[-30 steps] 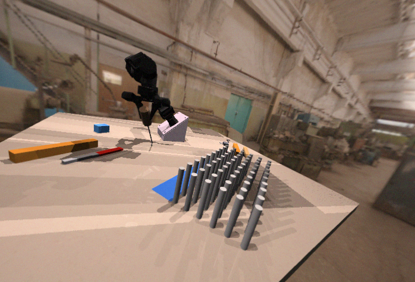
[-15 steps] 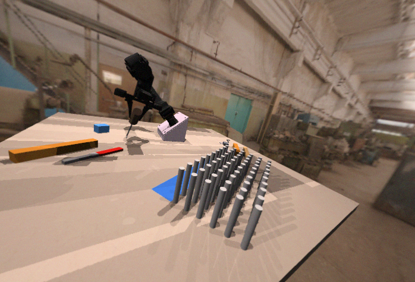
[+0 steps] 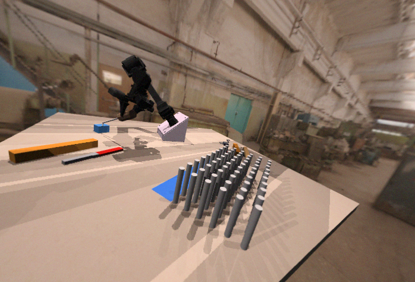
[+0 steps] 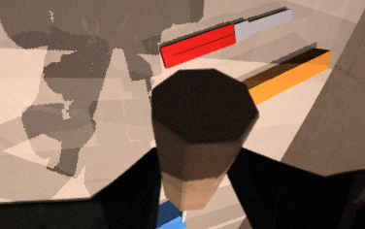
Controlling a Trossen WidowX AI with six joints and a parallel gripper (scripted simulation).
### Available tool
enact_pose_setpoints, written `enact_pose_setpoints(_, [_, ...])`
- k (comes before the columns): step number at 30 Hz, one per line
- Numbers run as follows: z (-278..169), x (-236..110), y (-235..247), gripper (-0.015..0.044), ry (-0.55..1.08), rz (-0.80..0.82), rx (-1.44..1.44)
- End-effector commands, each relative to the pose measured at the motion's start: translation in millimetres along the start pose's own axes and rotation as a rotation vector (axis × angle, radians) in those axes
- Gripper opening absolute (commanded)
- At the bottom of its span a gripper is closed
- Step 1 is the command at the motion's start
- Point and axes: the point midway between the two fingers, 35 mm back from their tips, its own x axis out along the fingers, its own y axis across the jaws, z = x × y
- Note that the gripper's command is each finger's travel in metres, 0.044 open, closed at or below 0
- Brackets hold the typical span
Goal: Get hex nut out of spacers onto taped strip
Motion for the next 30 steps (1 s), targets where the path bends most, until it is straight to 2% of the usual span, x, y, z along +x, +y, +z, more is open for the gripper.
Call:
enact_pose_setpoints(1, [-16, 4, -1, 0.0, 0.066, -0.021, -0.141])
enact_pose_setpoints(20, [-68, 11, -10, 0.0, 0.317, -0.009, -0.712])
enact_pose_setpoints(30, [-70, 12, -10, 0.0, 0.325, -0.007, -0.731])
